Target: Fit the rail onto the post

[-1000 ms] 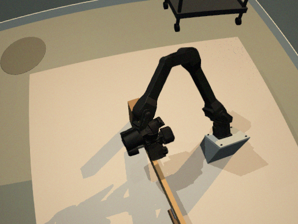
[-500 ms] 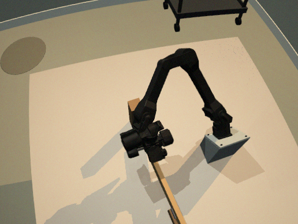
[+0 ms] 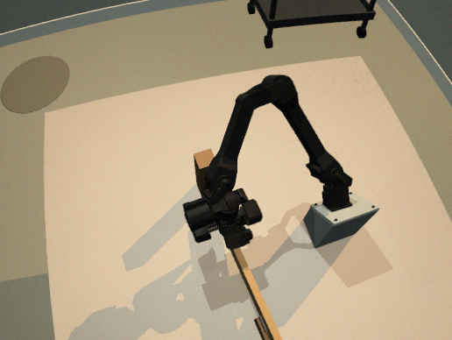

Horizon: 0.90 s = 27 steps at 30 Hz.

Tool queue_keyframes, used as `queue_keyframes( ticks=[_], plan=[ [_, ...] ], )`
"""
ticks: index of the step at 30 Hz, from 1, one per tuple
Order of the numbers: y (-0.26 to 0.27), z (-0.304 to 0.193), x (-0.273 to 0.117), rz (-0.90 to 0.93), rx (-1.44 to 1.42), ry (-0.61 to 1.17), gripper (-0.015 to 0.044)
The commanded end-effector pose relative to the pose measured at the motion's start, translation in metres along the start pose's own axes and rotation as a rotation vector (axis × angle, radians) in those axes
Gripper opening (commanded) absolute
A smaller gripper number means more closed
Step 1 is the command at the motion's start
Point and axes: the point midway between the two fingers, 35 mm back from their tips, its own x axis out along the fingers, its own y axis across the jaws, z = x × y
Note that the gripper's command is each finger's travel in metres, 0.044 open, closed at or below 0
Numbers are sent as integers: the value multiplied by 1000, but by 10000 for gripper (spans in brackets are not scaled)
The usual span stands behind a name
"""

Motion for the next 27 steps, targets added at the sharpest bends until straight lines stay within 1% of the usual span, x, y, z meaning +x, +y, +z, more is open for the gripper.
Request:
queue_keyframes(
  ticks=[1,8,23,27],
  plan=[
    [3,0,9,9,-10,7,440],
    [4,-1,18,8,-12,9,440],
    [4,-1,18,8,-12,9,46],
    [4,-1,18,8,-12,9,20]
  ],
)
